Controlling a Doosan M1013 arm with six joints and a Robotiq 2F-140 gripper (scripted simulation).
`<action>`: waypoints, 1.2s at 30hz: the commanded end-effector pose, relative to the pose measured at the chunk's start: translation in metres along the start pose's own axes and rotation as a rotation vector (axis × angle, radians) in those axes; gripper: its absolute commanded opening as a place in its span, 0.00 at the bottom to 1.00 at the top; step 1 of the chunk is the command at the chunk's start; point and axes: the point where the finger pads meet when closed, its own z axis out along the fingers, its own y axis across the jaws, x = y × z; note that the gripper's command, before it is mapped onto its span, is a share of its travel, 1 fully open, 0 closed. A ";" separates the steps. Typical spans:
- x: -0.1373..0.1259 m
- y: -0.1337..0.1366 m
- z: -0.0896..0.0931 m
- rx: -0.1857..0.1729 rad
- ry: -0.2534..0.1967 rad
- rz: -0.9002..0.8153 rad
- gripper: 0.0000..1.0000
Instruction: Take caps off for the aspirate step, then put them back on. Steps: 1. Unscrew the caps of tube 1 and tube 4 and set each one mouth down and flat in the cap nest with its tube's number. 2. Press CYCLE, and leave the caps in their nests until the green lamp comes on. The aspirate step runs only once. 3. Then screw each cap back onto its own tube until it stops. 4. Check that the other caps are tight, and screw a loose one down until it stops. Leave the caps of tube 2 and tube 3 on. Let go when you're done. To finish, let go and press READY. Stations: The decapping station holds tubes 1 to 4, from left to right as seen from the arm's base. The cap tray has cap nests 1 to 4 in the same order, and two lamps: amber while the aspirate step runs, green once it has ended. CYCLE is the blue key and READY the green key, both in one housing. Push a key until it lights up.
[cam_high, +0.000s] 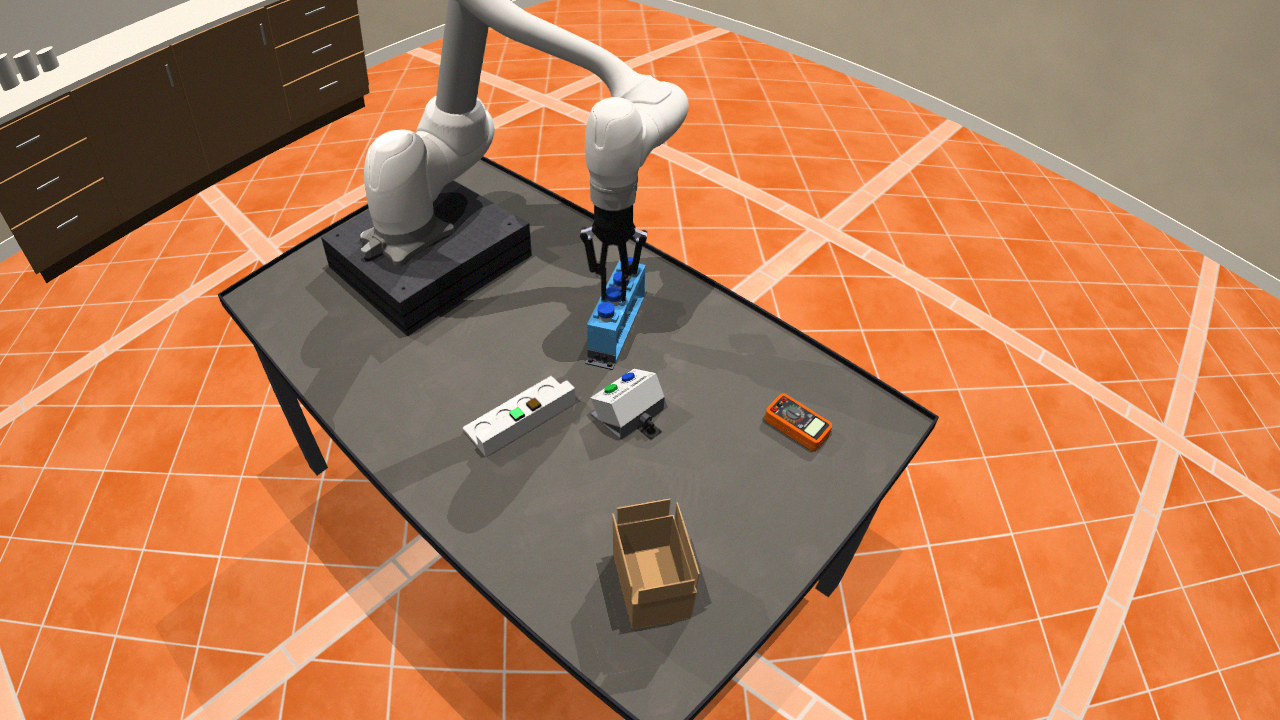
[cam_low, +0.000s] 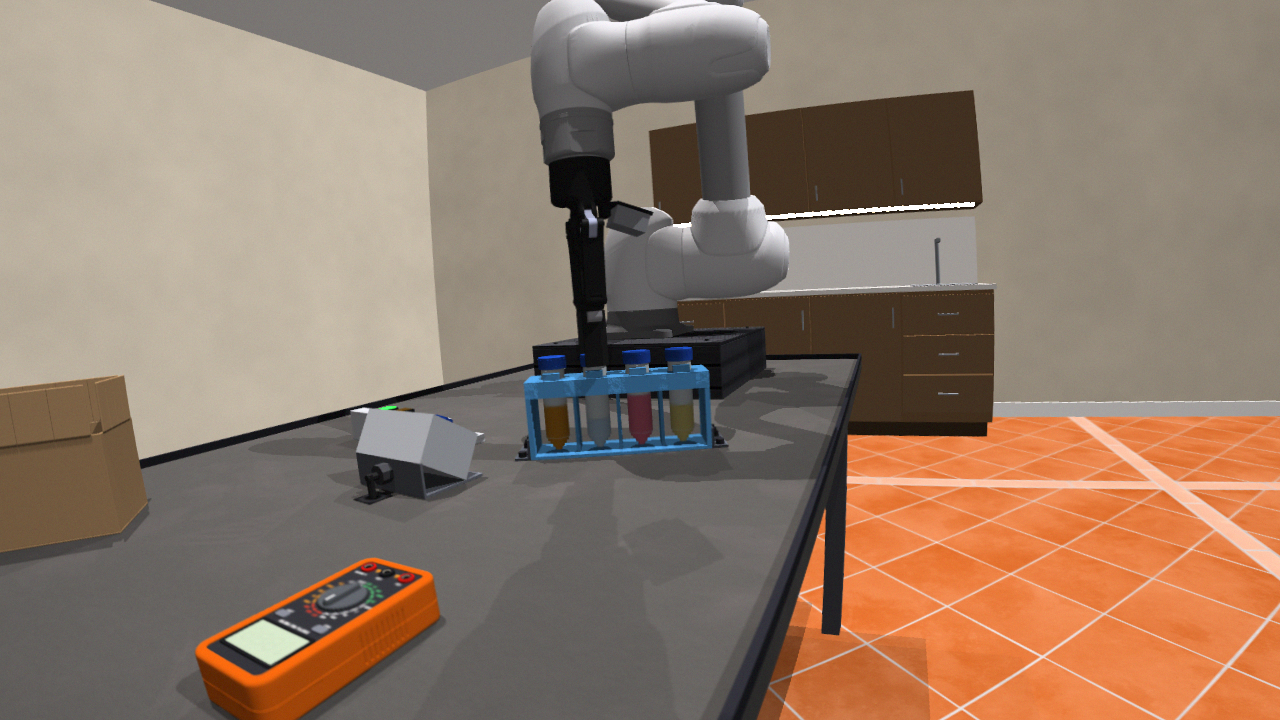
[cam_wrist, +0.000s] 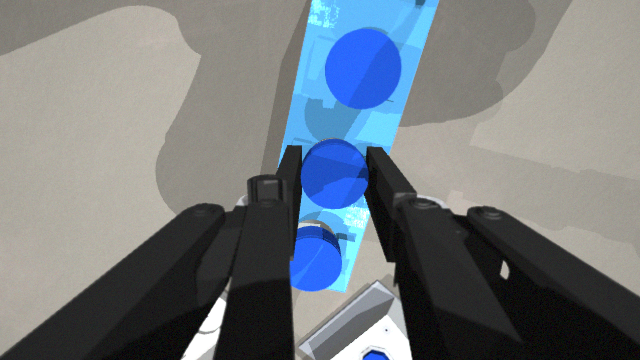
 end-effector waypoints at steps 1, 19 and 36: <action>0.000 0.001 -0.001 0.003 -0.011 0.182 0.30; 0.000 0.001 0.000 0.000 -0.012 0.709 0.30; 0.000 0.001 -0.012 0.000 -0.012 0.709 0.41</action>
